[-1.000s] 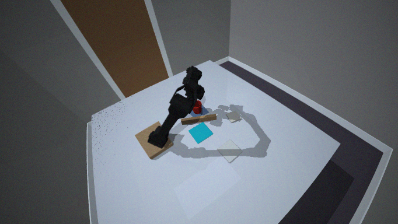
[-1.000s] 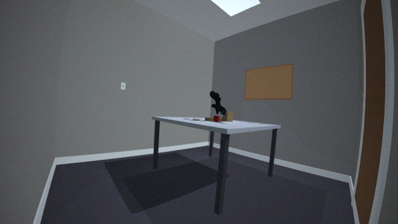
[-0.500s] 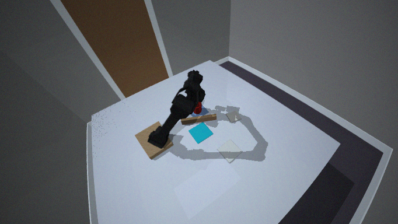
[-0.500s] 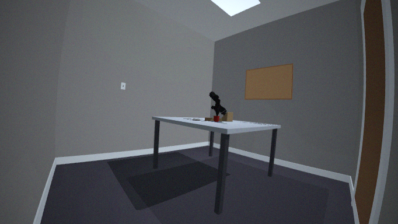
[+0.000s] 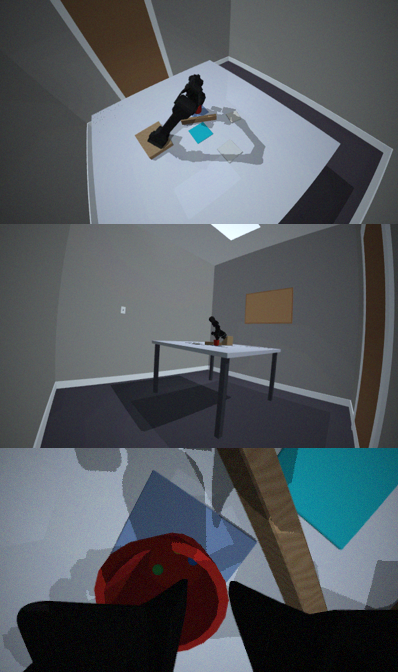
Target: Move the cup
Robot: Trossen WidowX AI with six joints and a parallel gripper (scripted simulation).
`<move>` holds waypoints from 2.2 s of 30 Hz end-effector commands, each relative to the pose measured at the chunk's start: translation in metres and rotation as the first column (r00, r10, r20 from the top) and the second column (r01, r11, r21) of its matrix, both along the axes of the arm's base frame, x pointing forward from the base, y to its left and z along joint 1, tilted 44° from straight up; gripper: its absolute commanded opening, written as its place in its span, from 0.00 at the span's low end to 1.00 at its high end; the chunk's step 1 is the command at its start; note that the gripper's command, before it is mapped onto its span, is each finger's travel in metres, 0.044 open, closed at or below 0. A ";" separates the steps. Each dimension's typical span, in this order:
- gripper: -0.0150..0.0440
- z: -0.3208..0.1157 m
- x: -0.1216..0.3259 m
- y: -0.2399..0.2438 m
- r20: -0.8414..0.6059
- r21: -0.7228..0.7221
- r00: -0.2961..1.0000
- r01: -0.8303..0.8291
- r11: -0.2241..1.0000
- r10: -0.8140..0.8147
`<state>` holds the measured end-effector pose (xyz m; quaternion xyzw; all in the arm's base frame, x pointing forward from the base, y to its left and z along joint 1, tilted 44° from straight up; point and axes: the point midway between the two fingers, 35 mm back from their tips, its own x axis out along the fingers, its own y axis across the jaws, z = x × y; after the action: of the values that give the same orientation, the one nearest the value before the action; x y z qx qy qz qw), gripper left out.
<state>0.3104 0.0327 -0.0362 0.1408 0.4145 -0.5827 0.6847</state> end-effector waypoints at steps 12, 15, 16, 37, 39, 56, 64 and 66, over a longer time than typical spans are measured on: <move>0.50 -0.010 -0.004 -0.012 -0.009 -0.009 1.000 -0.002 1.000 0.002; 0.37 -0.009 -0.002 -0.010 -0.003 -0.003 1.000 0.002 1.000 -0.002; 0.33 -0.009 -0.002 -0.010 -0.003 -0.003 1.000 0.002 1.000 -0.002; 0.25 0.015 0.000 0.014 -0.006 -0.003 1.000 0.000 1.000 0.000; 0.25 0.020 0.000 0.019 -0.007 -0.003 1.000 -0.001 1.000 0.001; 0.25 0.039 -0.002 0.036 -0.013 -0.011 1.000 -0.011 1.000 0.011; 0.25 0.039 -0.002 0.036 -0.013 -0.011 1.000 -0.011 1.000 0.011; 0.25 0.039 -0.002 0.036 -0.013 -0.011 1.000 -0.011 1.000 0.011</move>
<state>0.3086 0.0689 0.0025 0.1315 0.4162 -0.5823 0.6858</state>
